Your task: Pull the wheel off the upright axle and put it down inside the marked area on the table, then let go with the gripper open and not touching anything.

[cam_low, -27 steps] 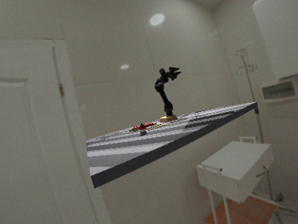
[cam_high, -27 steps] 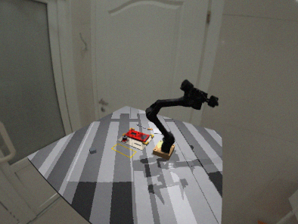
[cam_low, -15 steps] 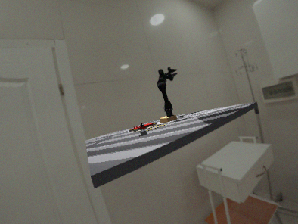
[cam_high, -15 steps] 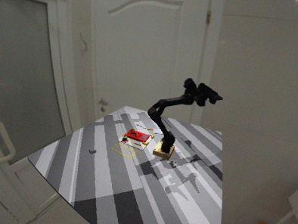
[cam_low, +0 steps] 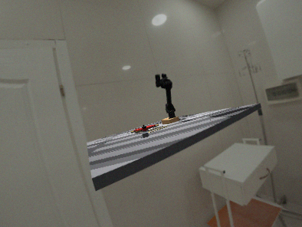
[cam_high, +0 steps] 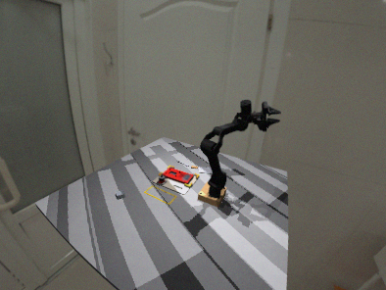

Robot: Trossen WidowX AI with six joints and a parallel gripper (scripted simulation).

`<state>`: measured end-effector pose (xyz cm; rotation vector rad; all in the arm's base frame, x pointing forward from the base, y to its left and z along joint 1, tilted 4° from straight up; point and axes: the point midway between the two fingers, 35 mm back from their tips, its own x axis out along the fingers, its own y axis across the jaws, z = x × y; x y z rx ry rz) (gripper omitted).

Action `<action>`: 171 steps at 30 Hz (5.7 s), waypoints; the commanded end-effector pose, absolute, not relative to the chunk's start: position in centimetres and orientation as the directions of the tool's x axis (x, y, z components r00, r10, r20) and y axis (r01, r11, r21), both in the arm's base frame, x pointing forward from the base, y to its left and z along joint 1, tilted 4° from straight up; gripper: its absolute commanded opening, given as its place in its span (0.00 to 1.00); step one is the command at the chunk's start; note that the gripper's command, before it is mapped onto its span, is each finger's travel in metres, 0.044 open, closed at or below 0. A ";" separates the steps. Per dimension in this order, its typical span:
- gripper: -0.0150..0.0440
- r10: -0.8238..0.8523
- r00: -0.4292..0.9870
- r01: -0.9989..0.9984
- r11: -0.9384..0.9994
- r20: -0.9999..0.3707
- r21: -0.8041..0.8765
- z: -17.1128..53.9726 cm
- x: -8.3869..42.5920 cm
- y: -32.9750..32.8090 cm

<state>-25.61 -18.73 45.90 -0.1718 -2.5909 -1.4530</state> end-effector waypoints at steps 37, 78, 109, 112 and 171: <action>0.76 -0.806 0.133 0.267 -0.531 -0.577 0.804 25.2 20.9 -37.6; 0.76 0.060 0.071 0.982 -0.177 -0.996 0.059 11.2 36.5 -4.2; 0.36 0.059 0.062 0.984 -0.173 -0.996 0.051 4.8 36.5 -3.7; 0.25 0.059 0.062 0.984 -0.173 -0.996 0.051 4.9 36.5 -3.7; 0.25 0.060 0.067 0.983 -0.175 -0.996 0.055 6.9 36.5 -3.8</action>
